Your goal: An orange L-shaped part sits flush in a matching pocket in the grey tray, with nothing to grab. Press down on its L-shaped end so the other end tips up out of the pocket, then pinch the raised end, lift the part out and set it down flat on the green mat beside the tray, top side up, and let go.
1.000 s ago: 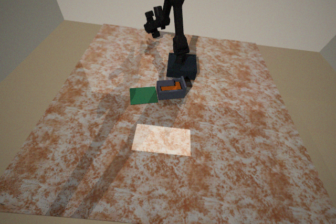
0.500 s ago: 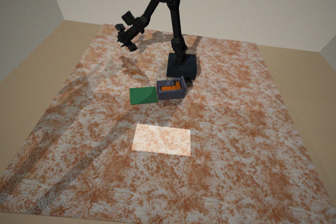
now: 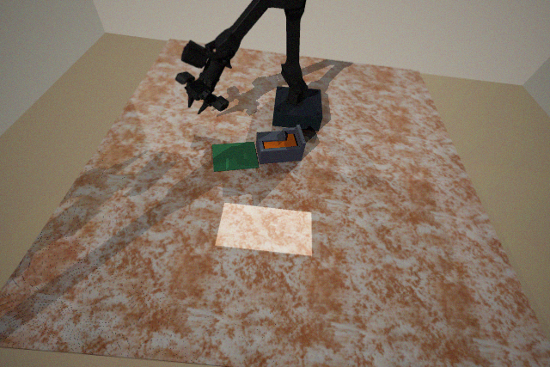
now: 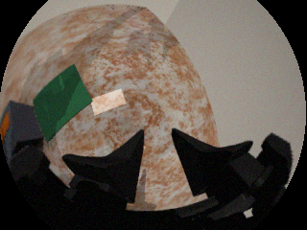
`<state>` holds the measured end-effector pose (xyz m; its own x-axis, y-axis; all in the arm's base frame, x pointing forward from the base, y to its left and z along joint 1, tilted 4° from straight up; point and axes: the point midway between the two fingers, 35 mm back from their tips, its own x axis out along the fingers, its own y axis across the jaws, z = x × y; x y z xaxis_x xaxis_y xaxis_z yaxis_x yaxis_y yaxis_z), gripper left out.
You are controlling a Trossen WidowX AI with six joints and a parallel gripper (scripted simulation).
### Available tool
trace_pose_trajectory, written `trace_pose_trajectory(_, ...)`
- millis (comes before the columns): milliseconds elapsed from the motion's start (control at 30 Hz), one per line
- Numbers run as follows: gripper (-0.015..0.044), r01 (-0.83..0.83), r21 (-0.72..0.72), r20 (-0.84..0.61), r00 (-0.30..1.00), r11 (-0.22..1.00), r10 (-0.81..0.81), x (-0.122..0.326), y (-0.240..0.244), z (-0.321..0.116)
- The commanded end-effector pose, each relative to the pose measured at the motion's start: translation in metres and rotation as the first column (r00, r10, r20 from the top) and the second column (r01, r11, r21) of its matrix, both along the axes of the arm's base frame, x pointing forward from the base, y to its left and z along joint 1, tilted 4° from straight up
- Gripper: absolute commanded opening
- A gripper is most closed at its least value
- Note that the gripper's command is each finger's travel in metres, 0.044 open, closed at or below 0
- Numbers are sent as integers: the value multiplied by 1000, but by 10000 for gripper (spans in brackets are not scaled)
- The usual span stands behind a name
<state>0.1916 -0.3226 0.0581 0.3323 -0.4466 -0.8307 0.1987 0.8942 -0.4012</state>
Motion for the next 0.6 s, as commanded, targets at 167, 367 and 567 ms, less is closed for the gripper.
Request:
trace_pose_trajectory(167, 180, -174, 186, -39, 982, 967, 185, 78, 116, 10)
trace_pose_trajectory(367, 180, -278, 298, -106, 941, 913, 321, 97, 209, 18)
trace_pose_trajectory(567, 180, -333, 376, -206, 880, 865, 428, 85, 295, 30)
